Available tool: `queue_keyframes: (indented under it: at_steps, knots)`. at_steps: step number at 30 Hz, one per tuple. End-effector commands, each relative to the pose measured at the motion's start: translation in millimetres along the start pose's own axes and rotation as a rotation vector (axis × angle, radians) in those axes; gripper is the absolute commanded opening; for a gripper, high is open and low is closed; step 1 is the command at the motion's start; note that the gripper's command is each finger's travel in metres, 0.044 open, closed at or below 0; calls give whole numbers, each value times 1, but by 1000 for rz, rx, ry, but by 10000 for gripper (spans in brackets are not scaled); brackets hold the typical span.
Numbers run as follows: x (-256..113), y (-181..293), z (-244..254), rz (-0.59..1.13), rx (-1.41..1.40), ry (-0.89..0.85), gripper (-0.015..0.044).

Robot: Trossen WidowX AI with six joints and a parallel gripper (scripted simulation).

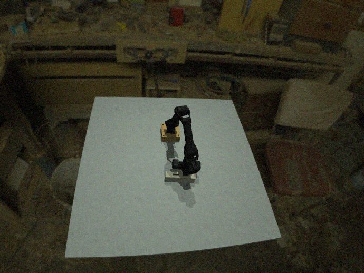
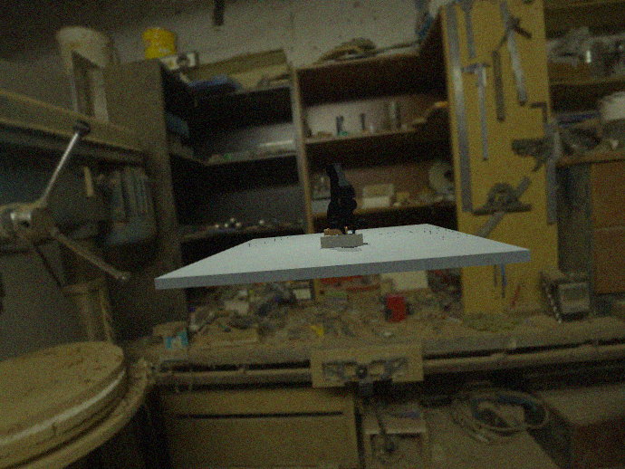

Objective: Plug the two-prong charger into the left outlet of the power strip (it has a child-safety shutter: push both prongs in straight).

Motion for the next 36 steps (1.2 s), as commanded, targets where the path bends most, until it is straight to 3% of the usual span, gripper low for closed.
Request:
queue_keyframes:
  at_steps: [1,36]
  knots:
    - [-1,-2,0,-4,-5,3,0]
    - [-2,-12,2,-5,-5,3,0]
Point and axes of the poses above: the point midway between the two fingers, 35 mm back from their tips, its own x axis out along the fingers, its own z axis across the jaws, y = z × x, the point moved 2 cm from there along -x, back along the fingers, and after that the axes turned 10 degrees about x, right-handed, at the moved point
